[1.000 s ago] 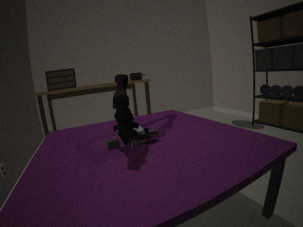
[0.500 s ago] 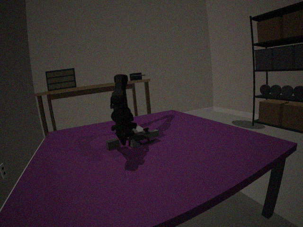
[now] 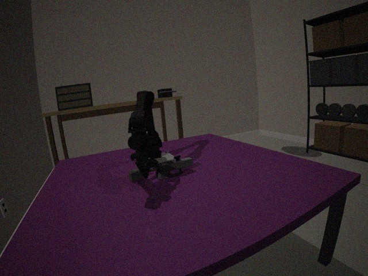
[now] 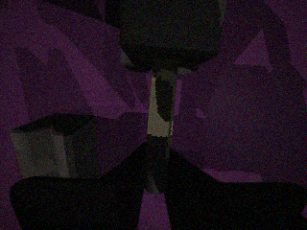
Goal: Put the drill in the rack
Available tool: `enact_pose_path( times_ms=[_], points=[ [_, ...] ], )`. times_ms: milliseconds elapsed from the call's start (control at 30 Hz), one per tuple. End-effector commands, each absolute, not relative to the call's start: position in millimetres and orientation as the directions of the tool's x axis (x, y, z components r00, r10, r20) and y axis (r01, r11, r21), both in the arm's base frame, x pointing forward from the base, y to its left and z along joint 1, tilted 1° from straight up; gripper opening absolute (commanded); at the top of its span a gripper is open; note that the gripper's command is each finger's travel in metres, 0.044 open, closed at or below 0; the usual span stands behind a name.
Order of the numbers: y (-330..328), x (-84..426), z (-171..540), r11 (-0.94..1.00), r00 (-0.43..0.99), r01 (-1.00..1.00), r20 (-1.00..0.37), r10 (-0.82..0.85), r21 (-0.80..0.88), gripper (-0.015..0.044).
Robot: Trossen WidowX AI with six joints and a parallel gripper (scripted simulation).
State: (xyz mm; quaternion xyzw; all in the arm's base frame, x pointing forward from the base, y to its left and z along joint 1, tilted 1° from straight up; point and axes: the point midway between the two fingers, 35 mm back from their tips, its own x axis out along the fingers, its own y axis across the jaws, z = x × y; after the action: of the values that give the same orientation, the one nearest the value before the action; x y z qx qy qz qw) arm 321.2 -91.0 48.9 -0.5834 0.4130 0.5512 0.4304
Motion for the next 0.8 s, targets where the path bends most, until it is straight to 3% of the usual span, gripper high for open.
enact_pose_path(
  times_ms=[0, 67, 633, 767],
  points=[
    [-96.2, 322.2, 46.9, -0.290, 0.043, -0.956, -0.999, -0.002, -0.040, 0.0000],
    [-99.3, 323.1, 47.2, -0.290, 0.043, -0.956, -0.999, -0.003, -0.040, 0.0000],
    [-91.6, 321.3, 47.2, -0.290, 0.043, -0.956, -0.999, -0.002, -0.041, 0.0440],
    [-90.0, 320.8, 46.4, -0.290, 0.043, -0.956, -0.999, -0.002, -0.041, 0.0440]
  ],
)
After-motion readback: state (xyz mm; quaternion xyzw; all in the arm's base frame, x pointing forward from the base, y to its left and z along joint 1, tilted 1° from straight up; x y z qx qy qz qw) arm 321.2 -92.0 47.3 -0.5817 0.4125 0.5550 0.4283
